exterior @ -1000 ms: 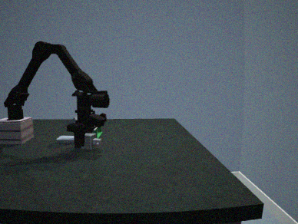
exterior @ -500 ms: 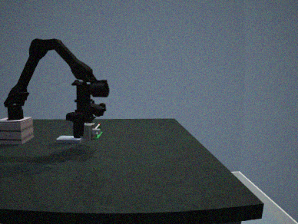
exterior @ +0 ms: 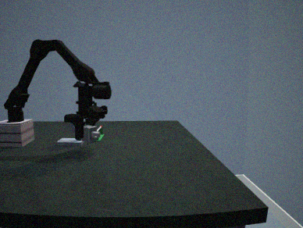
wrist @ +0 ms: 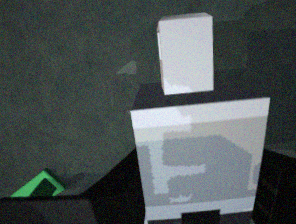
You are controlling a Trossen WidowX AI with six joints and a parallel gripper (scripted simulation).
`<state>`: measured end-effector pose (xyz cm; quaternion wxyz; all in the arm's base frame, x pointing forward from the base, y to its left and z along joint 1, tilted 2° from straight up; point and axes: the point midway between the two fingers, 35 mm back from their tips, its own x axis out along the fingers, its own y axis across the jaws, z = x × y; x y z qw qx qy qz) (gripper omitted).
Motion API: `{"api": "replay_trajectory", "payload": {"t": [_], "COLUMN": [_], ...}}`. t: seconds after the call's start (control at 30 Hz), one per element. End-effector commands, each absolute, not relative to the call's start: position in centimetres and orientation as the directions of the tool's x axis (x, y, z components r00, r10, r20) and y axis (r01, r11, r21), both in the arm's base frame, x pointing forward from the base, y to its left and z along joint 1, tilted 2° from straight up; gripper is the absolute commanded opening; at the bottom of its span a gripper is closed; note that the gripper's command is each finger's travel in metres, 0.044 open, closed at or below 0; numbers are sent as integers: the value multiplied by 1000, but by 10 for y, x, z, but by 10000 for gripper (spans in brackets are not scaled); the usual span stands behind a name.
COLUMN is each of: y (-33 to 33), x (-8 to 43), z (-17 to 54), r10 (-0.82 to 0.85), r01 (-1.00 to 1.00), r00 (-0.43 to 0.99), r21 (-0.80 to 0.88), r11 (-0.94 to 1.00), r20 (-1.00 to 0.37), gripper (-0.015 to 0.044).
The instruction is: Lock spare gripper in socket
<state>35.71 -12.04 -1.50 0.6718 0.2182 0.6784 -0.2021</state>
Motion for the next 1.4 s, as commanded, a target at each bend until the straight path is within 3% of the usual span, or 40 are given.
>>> {"api": "replay_trajectory", "payload": {"t": [0.0, 0.23, 1.2, 1.37], "y": [-120, -119, -117, -117], "x": [361, 363, 363, 362], "z": [-10, -8, -56, -52], "r10": [21, 20, 21, 22], "r01": [649, 756, 759, 755], "r00": [9, 11, 10, 7], "r21": [22, 21, 21, 19], "r11": [760, 654, 651, 656], "r20": [-1000, -1000, -1000, -1000], "gripper": [0, 0, 0, 131]}}
